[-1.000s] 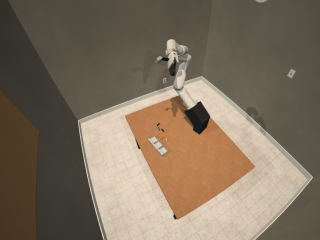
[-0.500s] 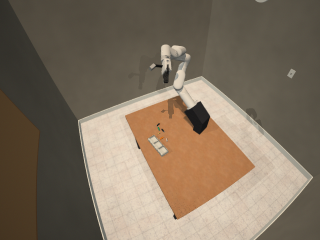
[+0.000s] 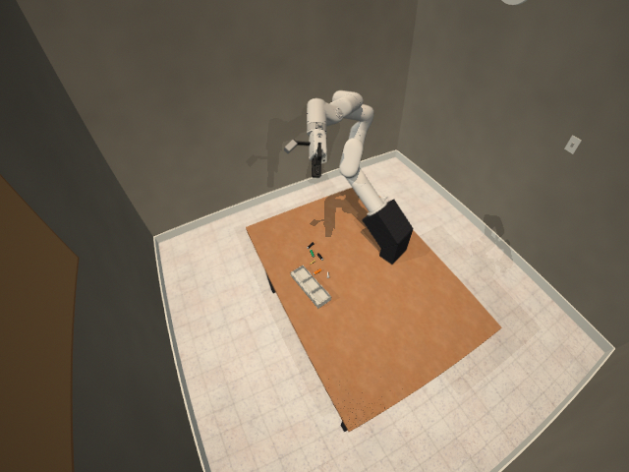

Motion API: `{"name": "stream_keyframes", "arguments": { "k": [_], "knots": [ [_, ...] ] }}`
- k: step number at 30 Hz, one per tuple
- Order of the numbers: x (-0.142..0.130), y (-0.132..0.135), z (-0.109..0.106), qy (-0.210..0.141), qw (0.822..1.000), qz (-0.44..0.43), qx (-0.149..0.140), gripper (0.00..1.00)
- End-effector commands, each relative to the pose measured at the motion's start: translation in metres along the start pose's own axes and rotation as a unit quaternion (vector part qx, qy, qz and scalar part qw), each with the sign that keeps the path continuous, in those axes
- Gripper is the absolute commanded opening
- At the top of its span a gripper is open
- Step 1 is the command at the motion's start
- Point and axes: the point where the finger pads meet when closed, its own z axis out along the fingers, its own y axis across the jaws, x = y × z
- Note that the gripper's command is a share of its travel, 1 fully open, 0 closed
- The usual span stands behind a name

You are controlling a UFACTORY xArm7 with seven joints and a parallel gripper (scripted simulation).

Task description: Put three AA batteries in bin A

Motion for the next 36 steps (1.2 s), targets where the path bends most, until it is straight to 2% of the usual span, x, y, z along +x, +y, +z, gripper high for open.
{"name": "stream_keyframes", "arguments": {
  "k": [1, 5, 7, 10, 13, 17, 19, 23, 27, 29, 33, 36],
  "knots": [
    [0.01, 0.03, 0.026, -0.007, 1.0, 0.004, -0.022, 0.07],
    [0.011, 0.033, 0.028, -0.007, 1.0, 0.004, -0.022, 0.07],
    [0.012, 0.045, 0.038, -0.022, 0.998, 0.008, -0.067, 0.07],
    [0.013, 0.052, 0.043, -0.022, 0.998, 0.008, -0.067, 0.07],
    [0.016, 0.071, 0.059, -0.022, 0.998, 0.008, -0.067, 0.07],
    [0.016, 0.073, 0.06, -0.022, 0.998, 0.008, -0.067, 0.07],
    [0.016, 0.087, 0.071, -0.039, 0.993, 0.009, -0.111, 0.07],
    [0.016, 0.113, 0.091, -0.039, 0.993, 0.009, -0.111, 0.07],
    [0.016, 0.115, 0.092, -0.039, 0.993, 0.009, -0.111, 0.07],
    [0.015, 0.129, 0.102, -0.057, 0.986, 0.005, -0.156, 0.07],
    [0.011, 0.156, 0.121, -0.057, 0.986, 0.005, -0.156, 0.07],
    [0.011, 0.157, 0.122, -0.057, 0.986, 0.005, -0.156, 0.07]
  ]
}}
